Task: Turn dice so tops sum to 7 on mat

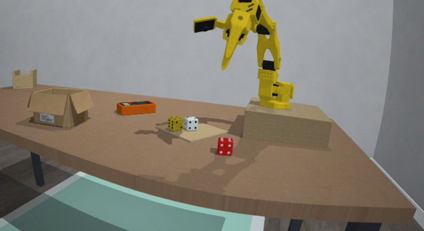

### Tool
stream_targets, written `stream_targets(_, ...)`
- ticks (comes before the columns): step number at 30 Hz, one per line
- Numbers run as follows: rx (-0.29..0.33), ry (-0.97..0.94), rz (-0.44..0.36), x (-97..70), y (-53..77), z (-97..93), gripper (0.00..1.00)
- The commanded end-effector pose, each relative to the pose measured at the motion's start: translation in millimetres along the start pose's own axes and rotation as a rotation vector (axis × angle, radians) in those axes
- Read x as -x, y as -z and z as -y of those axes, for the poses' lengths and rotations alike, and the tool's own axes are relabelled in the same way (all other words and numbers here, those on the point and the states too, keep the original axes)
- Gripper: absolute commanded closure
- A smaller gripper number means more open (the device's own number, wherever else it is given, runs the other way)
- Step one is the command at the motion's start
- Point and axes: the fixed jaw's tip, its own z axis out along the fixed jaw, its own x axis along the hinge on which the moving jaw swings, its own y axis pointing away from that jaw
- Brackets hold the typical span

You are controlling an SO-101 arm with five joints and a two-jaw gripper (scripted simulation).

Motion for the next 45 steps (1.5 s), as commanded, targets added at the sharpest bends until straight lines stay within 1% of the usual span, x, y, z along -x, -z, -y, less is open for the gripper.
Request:
stream_targets(1,-0.046,0.000,-0.030,-6.0,-11.7,4.8,0.65)
stream_targets(4,-0.100,0.000,-0.059,-10.5,-26.3,13.1,0.65)
stream_targets(9,-0.229,0.000,-0.126,-22.6,-58.1,35.7,0.65)
stream_targets(11,-0.229,0.000,-0.126,-22.6,-58.1,35.7,0.65)
stream_targets(14,-0.309,0.000,-0.169,-31.2,-76.1,52.0,0.65)
stream_targets(16,-0.357,0.001,-0.194,-36.6,-85.9,62.2,0.65)
stream_targets(20,-0.424,0.001,-0.229,-44.7,-98.6,77.4,0.65)
stream_targets(22,-0.442,0.001,-0.238,-46.8,-101.6,81.4,0.65)
stream_targets(25,-0.450,0.001,-0.242,-47.9,-103.1,83.4,0.65)
stream_targets(45,-0.450,0.001,-0.242,-47.9,-103.1,83.4,0.65)
